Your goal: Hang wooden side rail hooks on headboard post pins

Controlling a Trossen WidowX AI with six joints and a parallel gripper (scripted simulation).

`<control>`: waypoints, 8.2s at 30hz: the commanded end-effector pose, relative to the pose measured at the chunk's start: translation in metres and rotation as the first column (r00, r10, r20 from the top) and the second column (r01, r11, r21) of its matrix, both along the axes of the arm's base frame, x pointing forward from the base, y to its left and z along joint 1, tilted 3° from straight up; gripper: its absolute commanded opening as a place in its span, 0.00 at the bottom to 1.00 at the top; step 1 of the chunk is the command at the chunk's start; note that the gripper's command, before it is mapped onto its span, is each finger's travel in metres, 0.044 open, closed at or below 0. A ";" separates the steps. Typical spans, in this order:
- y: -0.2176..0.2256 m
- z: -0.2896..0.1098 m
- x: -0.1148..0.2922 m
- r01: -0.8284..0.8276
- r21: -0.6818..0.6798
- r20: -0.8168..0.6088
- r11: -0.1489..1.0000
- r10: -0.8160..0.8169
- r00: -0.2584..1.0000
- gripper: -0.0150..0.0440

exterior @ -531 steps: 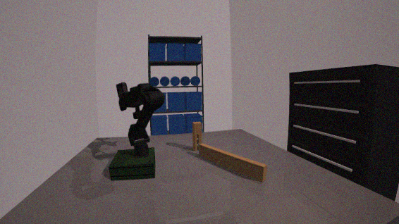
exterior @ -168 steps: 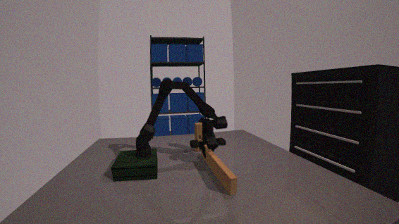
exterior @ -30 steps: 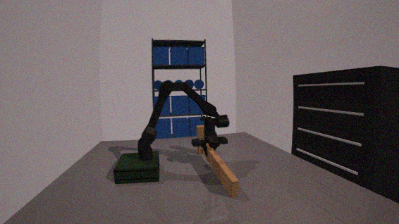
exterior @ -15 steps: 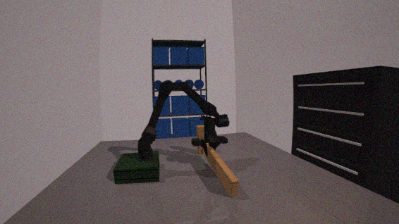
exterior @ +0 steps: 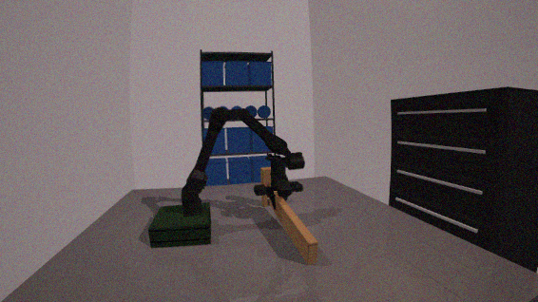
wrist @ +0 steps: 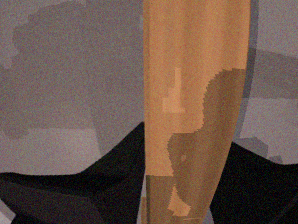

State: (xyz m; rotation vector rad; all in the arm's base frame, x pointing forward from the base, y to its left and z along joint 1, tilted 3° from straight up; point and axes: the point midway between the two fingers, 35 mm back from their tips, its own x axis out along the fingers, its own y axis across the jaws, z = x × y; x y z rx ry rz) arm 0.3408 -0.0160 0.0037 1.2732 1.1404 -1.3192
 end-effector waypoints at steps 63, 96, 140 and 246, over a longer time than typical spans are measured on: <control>0.007 0.000 0.001 0.006 0.000 0.005 1.000 -0.006 1.000 0.25; 0.011 0.000 0.002 0.006 0.000 0.005 1.000 -0.006 1.000 0.25; 0.016 0.000 0.002 0.006 0.001 0.005 1.000 -0.006 1.000 0.25; 0.028 0.000 0.004 0.006 0.002 0.005 1.000 -0.006 1.000 0.25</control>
